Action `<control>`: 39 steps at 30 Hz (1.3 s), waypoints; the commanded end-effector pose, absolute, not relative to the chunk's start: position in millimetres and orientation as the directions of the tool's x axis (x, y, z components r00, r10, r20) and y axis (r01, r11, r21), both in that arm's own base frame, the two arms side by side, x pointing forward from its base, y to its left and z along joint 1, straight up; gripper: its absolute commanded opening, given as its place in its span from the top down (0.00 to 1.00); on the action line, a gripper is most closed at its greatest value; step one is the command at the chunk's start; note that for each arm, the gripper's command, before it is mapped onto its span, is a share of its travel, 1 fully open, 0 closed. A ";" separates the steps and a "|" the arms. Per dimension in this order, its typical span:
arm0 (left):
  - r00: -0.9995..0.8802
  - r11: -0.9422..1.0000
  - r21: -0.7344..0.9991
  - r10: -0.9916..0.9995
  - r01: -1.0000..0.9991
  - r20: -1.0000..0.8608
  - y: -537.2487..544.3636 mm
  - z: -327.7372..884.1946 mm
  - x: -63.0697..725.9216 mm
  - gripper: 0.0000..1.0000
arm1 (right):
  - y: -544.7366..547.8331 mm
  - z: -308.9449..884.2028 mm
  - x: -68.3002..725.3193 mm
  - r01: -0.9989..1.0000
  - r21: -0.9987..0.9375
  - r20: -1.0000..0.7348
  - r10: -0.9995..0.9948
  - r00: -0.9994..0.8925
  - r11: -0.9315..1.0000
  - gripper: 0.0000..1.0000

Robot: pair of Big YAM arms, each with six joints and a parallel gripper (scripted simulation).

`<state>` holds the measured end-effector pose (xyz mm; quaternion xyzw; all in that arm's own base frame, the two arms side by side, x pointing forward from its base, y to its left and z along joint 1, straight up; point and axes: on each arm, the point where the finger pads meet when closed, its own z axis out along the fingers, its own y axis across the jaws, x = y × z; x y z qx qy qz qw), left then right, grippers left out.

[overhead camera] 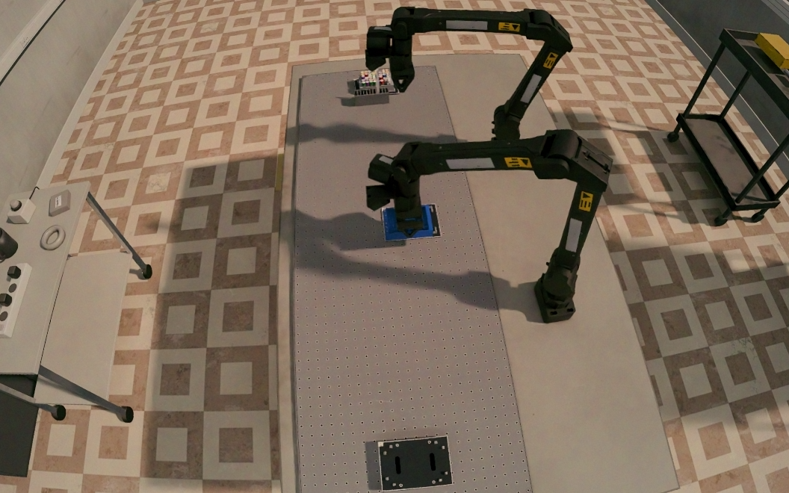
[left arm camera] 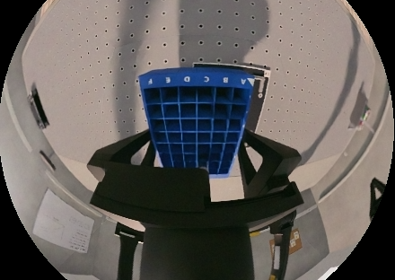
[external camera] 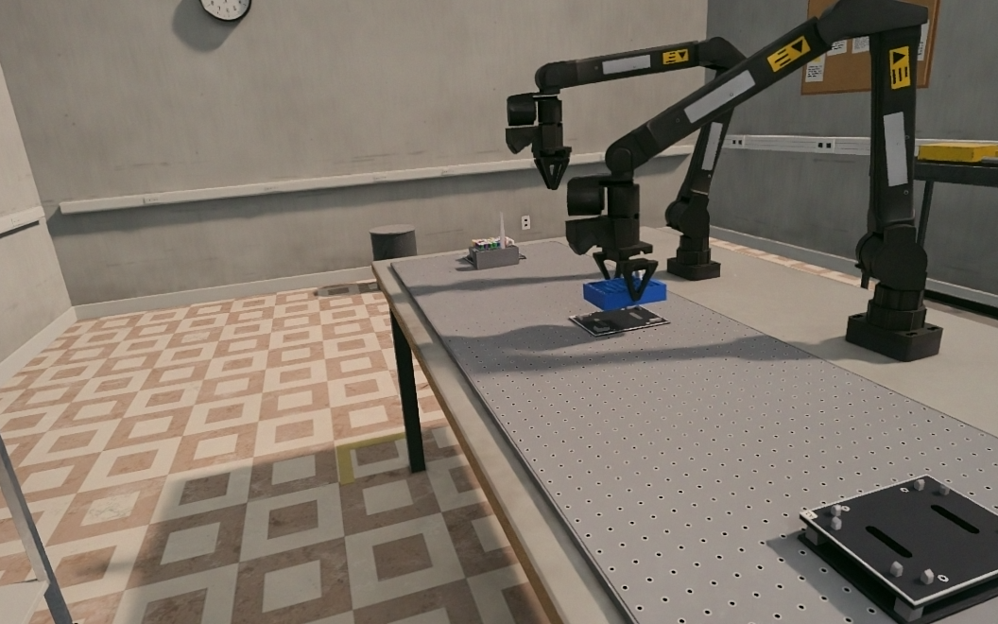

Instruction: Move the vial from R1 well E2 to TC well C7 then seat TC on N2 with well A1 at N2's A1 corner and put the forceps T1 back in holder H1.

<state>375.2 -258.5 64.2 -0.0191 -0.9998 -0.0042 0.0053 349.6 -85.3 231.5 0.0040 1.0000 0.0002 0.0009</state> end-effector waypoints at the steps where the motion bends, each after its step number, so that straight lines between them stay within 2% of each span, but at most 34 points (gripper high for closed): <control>1: -0.998 0.999 -0.023 0.047 0.048 -0.037 -256.5 84.9 387.0 1.00 | -87.2 244.4 357.1 0.015 -0.008 -0.035 0.014 -0.999 1.000 0.76; 39: -0.999 0.999 -0.012 0.047 0.047 -0.025 -197.0 80.3 389.5 1.00 | -87.2 244.4 357.1 0.015 -0.008 -0.035 0.014 -0.999 1.000 0.76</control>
